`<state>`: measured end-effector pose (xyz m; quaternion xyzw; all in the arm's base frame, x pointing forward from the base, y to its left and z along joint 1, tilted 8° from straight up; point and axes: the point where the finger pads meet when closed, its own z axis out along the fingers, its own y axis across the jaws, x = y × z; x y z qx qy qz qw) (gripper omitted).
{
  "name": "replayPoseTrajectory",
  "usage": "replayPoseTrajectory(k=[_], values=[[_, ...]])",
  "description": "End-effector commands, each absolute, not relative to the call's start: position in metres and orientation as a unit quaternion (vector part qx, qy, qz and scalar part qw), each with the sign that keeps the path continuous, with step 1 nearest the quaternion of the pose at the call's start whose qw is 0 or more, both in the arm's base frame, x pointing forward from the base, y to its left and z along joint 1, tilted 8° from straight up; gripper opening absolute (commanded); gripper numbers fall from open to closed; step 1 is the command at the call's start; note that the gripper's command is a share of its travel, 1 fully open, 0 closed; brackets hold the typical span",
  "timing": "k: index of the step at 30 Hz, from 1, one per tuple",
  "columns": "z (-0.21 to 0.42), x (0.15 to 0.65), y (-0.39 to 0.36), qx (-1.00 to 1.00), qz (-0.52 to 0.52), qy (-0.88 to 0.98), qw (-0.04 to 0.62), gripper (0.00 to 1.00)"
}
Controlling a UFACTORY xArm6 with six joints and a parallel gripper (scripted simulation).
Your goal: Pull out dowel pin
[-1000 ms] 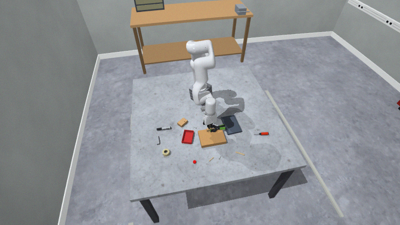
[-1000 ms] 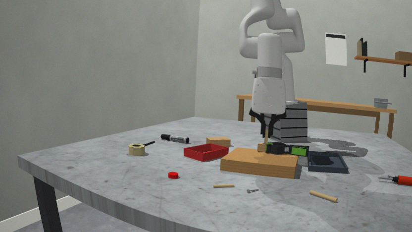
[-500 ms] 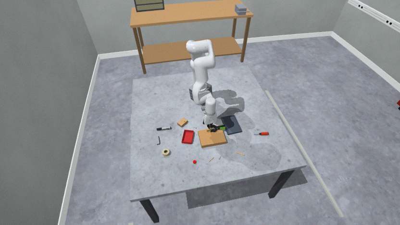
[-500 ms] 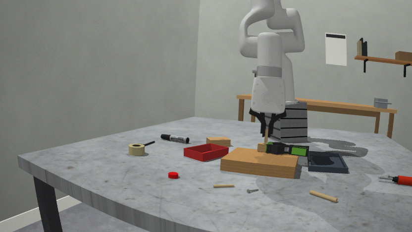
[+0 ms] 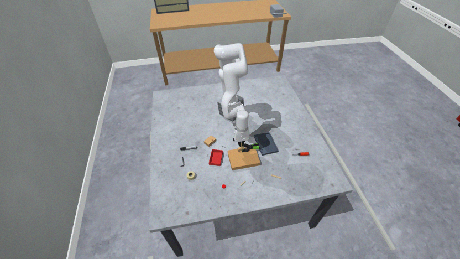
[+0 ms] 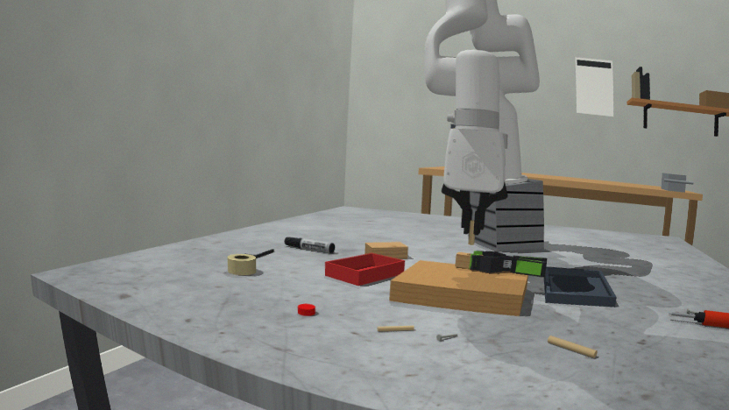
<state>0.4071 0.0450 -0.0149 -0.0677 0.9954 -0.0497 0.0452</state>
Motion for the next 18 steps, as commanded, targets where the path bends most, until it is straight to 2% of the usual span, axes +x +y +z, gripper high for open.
replayPoseTrajectory(k=[1, 18], values=[[-0.0054, 0.4075, 0.0460, -0.067, -0.049, 0.995, 0.047, 0.00], [0.0005, 0.4069, 0.0466, -0.067, -0.049, 0.995, 0.047, 0.00]])
